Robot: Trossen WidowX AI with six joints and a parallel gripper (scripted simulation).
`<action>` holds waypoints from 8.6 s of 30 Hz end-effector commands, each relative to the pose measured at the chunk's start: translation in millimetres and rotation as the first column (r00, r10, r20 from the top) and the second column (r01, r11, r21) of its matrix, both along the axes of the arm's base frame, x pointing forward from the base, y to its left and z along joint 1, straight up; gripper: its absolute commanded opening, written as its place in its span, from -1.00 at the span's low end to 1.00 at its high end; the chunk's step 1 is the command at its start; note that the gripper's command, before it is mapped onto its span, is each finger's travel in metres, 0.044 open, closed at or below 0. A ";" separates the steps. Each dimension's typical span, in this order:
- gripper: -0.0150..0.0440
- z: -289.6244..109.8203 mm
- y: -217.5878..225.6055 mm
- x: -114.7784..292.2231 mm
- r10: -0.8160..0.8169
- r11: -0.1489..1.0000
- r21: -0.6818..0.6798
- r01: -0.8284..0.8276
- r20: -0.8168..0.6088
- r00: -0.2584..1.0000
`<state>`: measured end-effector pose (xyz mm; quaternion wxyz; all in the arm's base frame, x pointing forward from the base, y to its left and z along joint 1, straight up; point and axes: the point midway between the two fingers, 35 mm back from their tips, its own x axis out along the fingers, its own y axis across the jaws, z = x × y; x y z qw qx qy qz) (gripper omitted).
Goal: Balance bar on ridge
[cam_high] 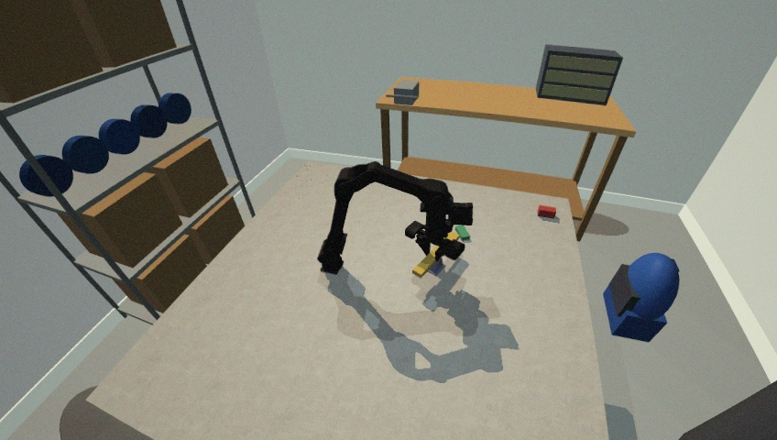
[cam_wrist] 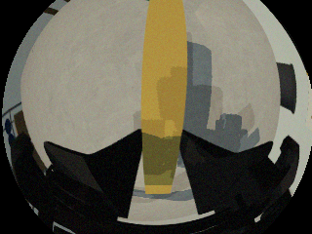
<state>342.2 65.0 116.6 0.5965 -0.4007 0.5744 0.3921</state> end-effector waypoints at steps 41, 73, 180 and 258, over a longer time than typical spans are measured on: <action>-0.49 -1.9 -0.7 -0.2 0.004 1.000 -0.001 -0.004 0.000 1.000; -0.49 -1.3 -0.9 0.0 0.004 1.000 -0.001 -0.004 0.000 1.000; -0.49 0.3 -0.5 0.6 0.000 1.000 0.001 0.000 0.002 1.000; 1.00 8.7 -0.3 1.7 0.000 1.000 0.001 0.000 0.005 1.000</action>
